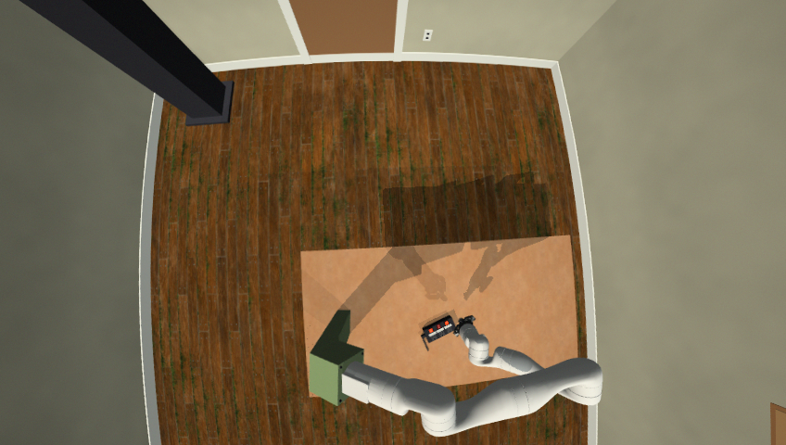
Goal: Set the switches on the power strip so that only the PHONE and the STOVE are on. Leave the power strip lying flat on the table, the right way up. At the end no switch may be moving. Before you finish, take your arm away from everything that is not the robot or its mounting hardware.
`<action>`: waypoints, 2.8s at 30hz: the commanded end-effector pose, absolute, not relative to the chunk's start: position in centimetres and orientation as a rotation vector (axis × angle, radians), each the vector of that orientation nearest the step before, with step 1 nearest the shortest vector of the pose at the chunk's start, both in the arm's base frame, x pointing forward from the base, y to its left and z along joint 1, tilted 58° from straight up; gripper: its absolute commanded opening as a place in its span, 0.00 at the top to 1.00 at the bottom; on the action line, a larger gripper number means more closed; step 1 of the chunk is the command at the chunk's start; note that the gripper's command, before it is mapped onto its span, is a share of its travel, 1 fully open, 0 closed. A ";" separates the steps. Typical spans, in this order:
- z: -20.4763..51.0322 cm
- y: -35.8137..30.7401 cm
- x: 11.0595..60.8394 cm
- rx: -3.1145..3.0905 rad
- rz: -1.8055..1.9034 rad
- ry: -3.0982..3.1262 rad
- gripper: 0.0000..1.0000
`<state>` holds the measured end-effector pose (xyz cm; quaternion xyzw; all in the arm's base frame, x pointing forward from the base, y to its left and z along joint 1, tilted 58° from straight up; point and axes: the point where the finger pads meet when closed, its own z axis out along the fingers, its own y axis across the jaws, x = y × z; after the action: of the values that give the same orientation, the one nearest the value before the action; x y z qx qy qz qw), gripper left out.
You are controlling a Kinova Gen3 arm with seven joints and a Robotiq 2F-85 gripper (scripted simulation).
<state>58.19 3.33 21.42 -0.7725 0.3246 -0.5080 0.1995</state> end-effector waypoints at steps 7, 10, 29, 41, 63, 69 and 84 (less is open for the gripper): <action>20.7 2.9 57.5 -2.166 -1.385 0.924 1.00; 20.7 2.9 57.5 -2.166 -1.385 0.924 1.00; 19.2 2.9 56.2 -2.179 -1.311 0.944 1.00; 17.9 2.8 54.9 -2.190 -1.243 0.965 1.00; 16.3 2.8 53.0 -2.202 -1.152 0.994 1.00; 15.8 2.8 52.4 -2.206 -1.125 1.003 1.00; 14.7 2.8 50.8 -2.214 -1.055 1.028 1.00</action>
<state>50.96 3.06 14.70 -0.8091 0.3728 -0.3856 0.2399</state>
